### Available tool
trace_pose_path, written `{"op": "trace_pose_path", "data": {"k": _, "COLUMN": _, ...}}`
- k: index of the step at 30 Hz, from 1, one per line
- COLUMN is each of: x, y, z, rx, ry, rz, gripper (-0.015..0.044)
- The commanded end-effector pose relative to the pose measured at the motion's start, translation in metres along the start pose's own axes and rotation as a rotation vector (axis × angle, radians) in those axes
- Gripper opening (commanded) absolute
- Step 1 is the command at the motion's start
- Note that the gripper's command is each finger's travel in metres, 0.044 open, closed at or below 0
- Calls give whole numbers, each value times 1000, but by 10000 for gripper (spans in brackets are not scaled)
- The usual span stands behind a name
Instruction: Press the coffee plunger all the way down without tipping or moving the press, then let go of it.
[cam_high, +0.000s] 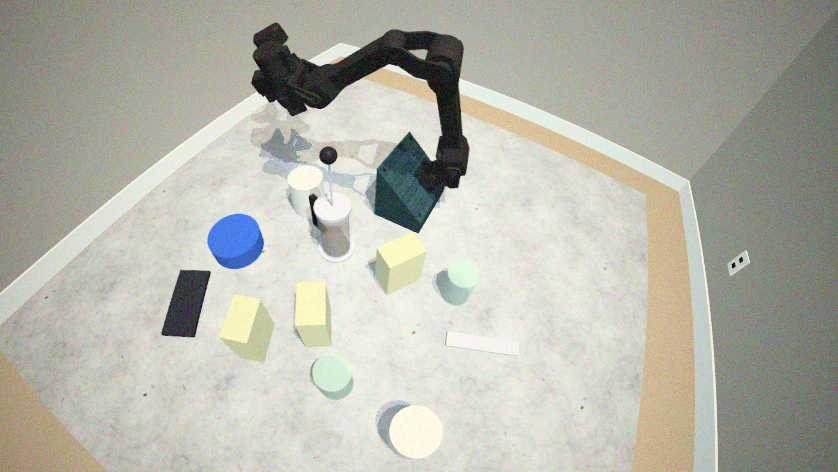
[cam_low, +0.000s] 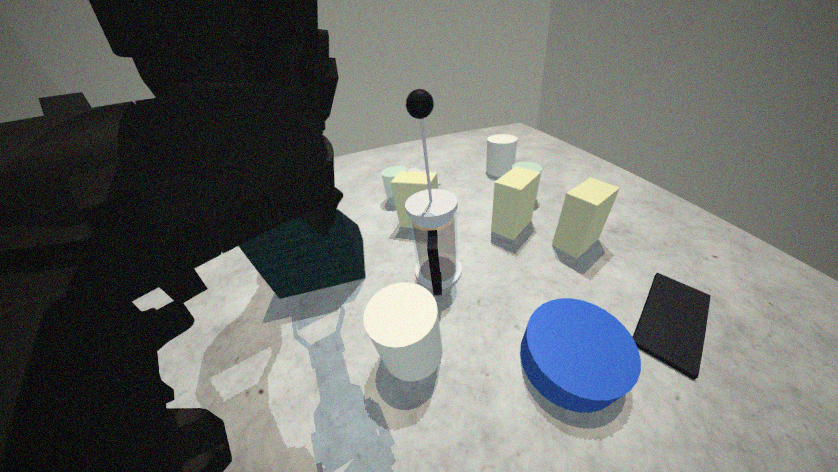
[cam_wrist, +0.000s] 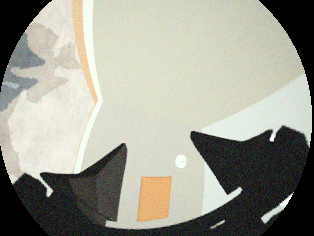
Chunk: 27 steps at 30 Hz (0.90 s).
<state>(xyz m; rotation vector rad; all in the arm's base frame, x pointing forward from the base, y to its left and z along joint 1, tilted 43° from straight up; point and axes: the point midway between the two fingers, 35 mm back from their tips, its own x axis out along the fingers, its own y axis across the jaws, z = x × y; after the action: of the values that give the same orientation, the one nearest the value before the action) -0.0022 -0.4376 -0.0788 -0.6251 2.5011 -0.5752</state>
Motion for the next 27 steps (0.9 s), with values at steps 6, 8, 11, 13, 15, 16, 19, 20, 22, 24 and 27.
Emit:
{"op": "trace_pose_path", "data": {"k": 6, "x": -9, "y": -17, "z": 8, "rx": 99, "ry": -206, "rz": 17, "gripper": 440}}
{"op": "trace_pose_path", "data": {"k": 8, "x": -19, "y": -25, "z": 11, "rx": 161, "ry": -330, "rz": 44, "gripper": 440}}
{"op": "trace_pose_path", "data": {"k": 11, "x": -37, "y": -33, "z": 12, "rx": 257, "ry": -508, "rz": 108, "gripper": 440}}
{"op": "trace_pose_path", "data": {"k": 13, "x": -52, "y": -38, "z": 12, "rx": 320, "ry": -623, "rz": 164, "gripper": 440}}
{"op": "trace_pose_path", "data": {"k": 15, "x": -70, "y": -41, "z": 10, "rx": 380, "ry": -734, "rz": 230, "gripper": 440}}
{"op": "trace_pose_path", "data": {"k": 16, "x": -79, "y": -43, "z": 8, "rx": 410, "ry": -788, "rz": 267, "gripper": 440}}
{"op": "trace_pose_path", "data": {"k": 19, "x": -110, "y": -45, "z": 0, "rx": 498, "ry": -942, "rz": 395, "gripper": 440}}
{"op": "trace_pose_path", "data": {"k": 20, "x": -121, "y": -46, "z": -4, "rx": 527, "ry": -991, "rz": 443, "gripper": 440}}
{"op": "trace_pose_path", "data": {"k": 22, "x": -144, "y": -46, "z": -14, "rx": 582, "ry": -1085, "rz": 546, "gripper": 440}}
{"op": "trace_pose_path", "data": {"k": 24, "x": -169, "y": -46, "z": -25, "rx": 636, "ry": -1170, "rz": 660, "gripper": 440}}
{"op": "trace_pose_path", "data": {"k": 27, "x": -206, "y": -45, "z": -47, "rx": 706, "ry": -1288, "rz": 847, "gripper": 440}}
